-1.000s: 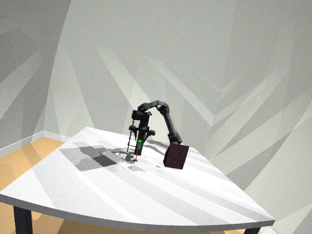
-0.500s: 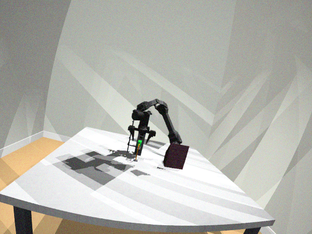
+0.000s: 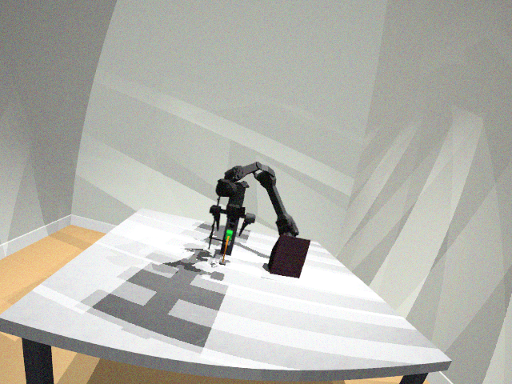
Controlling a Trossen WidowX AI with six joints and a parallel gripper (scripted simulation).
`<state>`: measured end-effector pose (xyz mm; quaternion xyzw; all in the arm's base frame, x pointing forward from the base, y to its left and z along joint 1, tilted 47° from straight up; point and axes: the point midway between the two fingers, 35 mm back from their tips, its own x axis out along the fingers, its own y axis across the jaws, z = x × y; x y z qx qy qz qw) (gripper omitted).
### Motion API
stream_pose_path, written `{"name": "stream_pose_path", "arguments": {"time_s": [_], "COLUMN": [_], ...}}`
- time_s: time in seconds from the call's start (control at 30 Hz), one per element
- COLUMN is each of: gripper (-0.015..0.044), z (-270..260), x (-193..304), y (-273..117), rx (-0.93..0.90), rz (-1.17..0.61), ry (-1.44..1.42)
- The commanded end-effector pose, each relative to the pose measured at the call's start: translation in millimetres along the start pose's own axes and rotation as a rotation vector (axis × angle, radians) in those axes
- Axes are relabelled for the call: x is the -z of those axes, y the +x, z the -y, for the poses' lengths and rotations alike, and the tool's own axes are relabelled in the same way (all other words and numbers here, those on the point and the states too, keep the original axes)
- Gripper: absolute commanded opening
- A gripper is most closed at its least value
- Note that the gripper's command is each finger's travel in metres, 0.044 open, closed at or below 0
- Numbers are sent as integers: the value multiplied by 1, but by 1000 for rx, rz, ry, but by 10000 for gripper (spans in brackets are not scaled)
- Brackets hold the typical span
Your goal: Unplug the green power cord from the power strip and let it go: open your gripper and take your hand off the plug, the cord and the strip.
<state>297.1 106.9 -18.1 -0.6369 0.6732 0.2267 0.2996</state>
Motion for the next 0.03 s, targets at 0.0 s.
{"name": "stream_pose_path", "arguments": {"time_s": [0.0], "gripper": [440], "z": [-1], "x": [0], "y": [0], "rx": [-3], "rz": [3], "ry": [6]}}
